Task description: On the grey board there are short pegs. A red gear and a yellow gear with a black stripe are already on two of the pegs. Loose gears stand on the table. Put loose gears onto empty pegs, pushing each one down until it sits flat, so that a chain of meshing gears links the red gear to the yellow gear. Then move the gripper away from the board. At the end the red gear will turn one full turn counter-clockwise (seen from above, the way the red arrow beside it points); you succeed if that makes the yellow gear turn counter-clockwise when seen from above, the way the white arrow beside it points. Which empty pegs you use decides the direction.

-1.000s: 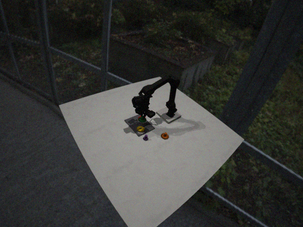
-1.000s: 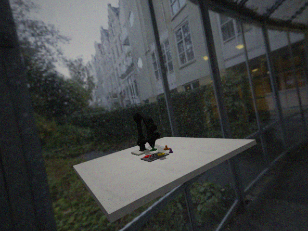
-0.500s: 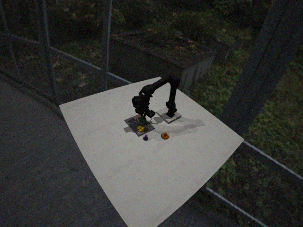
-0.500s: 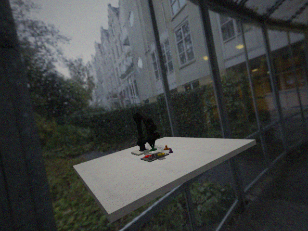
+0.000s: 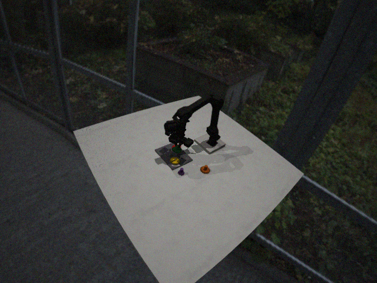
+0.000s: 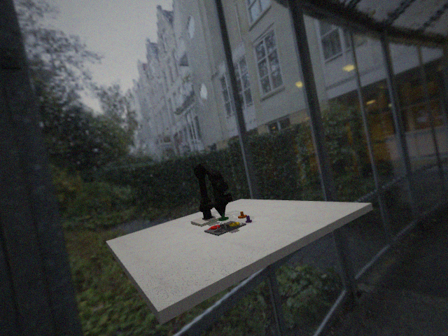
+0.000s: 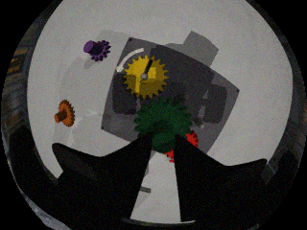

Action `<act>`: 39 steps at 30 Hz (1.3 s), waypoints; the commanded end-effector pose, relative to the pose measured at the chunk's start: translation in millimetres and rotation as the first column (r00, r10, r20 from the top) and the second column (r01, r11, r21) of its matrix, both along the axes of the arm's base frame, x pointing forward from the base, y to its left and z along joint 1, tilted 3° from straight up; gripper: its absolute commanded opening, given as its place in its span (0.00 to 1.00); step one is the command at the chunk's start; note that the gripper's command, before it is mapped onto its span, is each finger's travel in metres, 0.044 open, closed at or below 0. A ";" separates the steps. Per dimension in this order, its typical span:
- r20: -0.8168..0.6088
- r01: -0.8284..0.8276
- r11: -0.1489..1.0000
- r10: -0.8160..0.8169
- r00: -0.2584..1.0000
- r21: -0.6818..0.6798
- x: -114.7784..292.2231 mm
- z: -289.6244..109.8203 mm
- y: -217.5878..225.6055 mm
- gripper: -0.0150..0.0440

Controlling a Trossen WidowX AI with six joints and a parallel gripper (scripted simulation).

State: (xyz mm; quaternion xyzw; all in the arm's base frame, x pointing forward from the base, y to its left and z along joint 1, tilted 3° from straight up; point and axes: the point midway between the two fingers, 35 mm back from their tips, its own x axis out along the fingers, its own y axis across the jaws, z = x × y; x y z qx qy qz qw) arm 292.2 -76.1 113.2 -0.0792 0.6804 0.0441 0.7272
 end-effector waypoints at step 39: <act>0.001 0.072 0.997 -0.072 0.997 0.008 2.2 -38.3 -0.7 0.25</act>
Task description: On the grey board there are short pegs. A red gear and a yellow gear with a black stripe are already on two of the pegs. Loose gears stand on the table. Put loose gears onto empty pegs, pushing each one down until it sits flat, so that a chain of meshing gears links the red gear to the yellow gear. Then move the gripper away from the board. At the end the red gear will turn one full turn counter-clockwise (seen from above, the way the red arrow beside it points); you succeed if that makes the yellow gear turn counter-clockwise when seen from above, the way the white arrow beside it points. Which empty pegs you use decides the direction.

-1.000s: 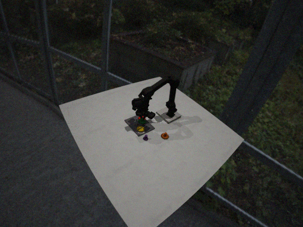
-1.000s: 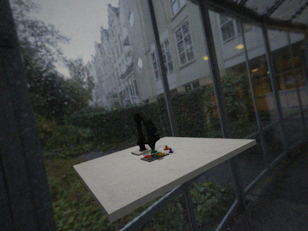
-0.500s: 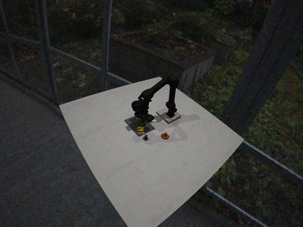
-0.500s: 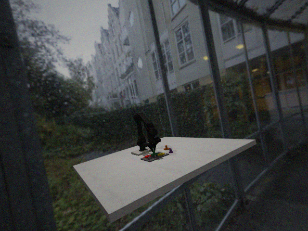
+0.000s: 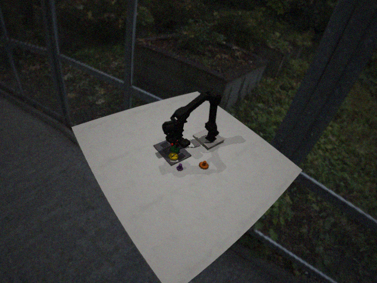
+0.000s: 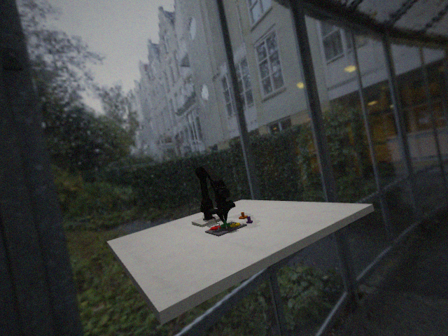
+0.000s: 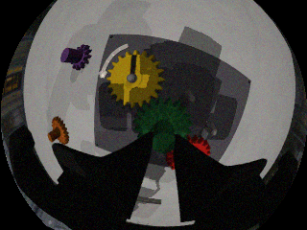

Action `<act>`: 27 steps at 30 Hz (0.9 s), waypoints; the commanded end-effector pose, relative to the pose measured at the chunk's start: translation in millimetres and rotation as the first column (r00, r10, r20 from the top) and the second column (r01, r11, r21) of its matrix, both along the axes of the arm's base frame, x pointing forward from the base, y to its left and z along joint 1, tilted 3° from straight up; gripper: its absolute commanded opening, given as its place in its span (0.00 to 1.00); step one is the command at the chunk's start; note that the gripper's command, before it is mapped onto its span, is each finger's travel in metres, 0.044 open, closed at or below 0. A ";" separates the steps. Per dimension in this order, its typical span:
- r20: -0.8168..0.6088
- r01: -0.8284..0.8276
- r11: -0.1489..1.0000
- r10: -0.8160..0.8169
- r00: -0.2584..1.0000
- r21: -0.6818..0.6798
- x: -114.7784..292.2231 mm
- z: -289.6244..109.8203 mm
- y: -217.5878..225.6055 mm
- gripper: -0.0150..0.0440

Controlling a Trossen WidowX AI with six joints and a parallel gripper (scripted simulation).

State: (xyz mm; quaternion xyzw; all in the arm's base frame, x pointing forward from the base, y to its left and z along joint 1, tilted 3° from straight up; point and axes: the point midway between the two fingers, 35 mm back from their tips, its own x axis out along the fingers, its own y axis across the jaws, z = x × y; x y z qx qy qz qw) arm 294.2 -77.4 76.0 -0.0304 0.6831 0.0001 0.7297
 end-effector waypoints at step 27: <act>-0.002 -0.083 0.997 0.083 0.997 -0.004 0.3 5.9 0.0 0.49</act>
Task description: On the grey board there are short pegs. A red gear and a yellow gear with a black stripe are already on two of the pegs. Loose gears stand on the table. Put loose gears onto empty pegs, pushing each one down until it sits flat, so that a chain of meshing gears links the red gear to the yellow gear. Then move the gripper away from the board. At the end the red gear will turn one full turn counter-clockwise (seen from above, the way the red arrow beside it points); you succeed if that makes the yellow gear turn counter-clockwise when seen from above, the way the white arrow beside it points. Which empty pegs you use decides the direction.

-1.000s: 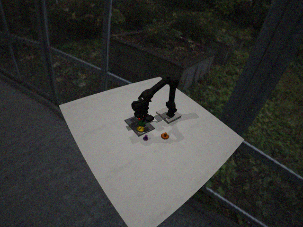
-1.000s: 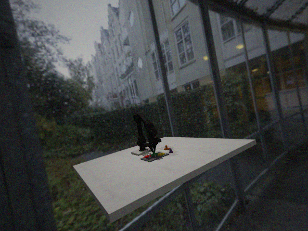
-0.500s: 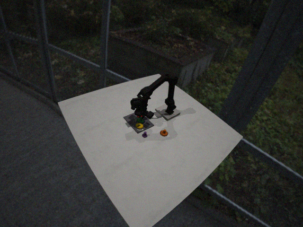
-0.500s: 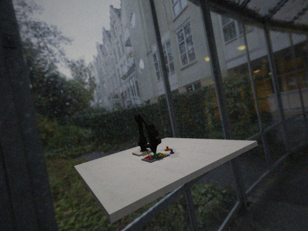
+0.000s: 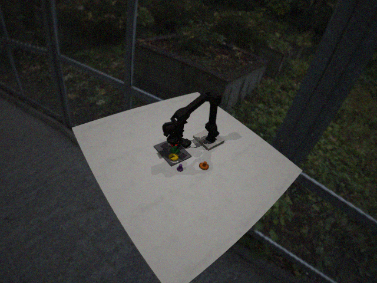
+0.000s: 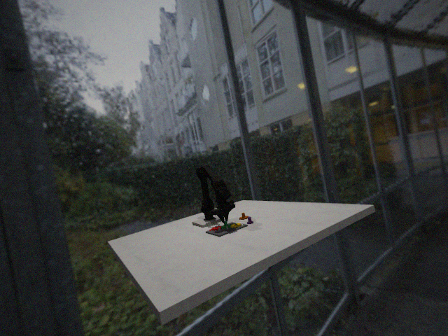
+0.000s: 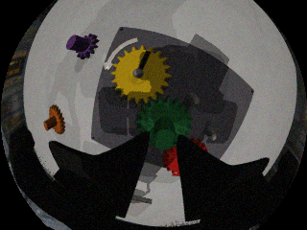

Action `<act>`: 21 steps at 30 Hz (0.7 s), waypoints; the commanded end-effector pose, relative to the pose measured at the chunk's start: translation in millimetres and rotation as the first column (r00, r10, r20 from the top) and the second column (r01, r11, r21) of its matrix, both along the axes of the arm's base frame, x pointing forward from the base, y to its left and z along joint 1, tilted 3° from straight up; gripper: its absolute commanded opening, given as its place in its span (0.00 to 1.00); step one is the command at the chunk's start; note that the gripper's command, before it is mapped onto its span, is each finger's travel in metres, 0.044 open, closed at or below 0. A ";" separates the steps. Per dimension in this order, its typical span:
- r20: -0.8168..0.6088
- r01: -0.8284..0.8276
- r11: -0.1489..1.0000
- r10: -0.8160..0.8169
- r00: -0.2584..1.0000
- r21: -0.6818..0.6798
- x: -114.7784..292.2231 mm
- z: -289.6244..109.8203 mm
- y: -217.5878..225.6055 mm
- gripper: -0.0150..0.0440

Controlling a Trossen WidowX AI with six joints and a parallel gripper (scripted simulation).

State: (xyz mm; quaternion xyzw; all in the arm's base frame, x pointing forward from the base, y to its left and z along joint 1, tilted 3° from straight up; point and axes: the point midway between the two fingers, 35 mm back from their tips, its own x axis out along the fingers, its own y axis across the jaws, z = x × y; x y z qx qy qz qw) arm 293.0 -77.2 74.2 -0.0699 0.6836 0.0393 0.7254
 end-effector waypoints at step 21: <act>0.006 0.040 0.999 -0.040 0.999 0.002 -8.9 86.6 4.4 1.00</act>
